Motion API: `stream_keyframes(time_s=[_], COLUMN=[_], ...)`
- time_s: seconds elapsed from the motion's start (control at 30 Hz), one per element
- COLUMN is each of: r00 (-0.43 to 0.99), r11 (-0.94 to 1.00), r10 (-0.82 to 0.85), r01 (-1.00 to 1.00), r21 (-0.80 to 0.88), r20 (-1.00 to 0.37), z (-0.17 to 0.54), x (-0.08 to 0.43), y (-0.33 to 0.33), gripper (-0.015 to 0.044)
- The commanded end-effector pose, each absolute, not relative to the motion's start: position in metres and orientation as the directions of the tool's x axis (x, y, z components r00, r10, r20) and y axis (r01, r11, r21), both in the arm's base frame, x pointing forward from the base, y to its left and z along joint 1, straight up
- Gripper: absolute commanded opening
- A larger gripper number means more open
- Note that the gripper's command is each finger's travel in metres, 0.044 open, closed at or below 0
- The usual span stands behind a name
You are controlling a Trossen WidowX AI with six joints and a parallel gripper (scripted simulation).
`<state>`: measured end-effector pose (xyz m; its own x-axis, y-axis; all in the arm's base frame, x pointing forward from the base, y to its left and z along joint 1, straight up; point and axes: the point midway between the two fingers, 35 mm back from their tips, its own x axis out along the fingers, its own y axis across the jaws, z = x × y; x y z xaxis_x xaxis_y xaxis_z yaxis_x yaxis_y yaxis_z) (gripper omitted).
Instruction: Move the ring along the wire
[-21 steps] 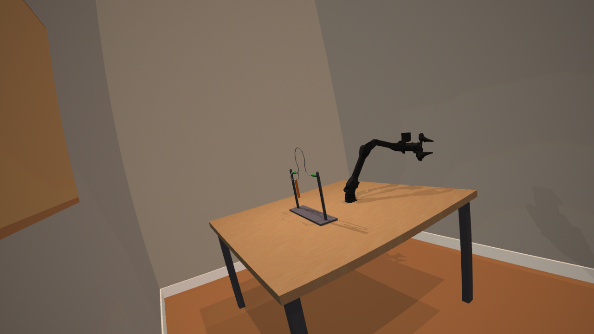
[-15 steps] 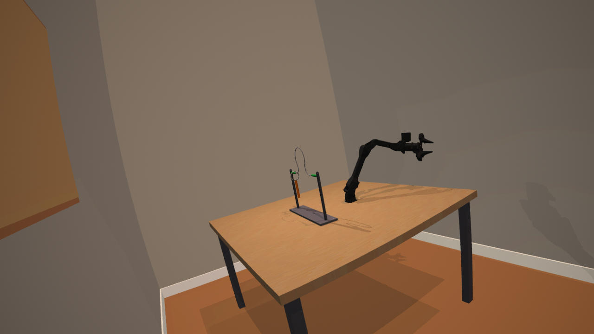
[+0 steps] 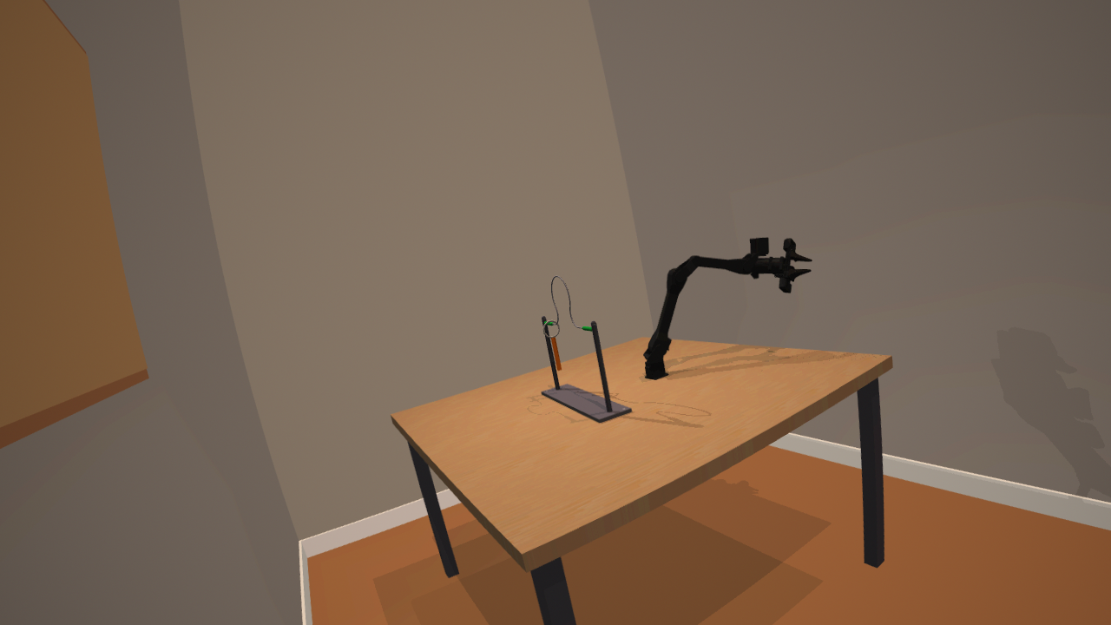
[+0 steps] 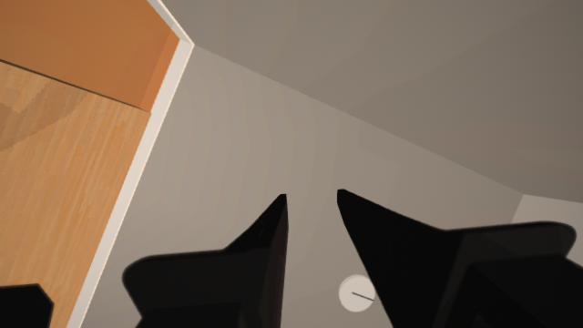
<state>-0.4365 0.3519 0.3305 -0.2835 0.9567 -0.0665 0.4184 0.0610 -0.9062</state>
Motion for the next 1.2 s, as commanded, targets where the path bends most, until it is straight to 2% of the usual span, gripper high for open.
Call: stream_keyframes(time_s=[0.0, 0.6, 0.9, 1.17], r00=[-0.235, 0.008, 0.132, 0.289], r11=[0.046, -0.026, -0.058, -0.095], r10=[0.97, 1.0, 0.991, 0.957], r01=[0.408, 0.391, 0.38, 0.367], r21=[-0.912, -0.92, -0.923, -0.925], r20=[-0.056, -0.025, -0.008, 0.016], z=[0.347, 0.399, 0.423, 0.45], x=[-0.402, -0.243, -0.158, -0.054], y=[0.375, 0.449, 0.462, 0.454], gripper=[0.016, 0.016, 0.016, 0.016])
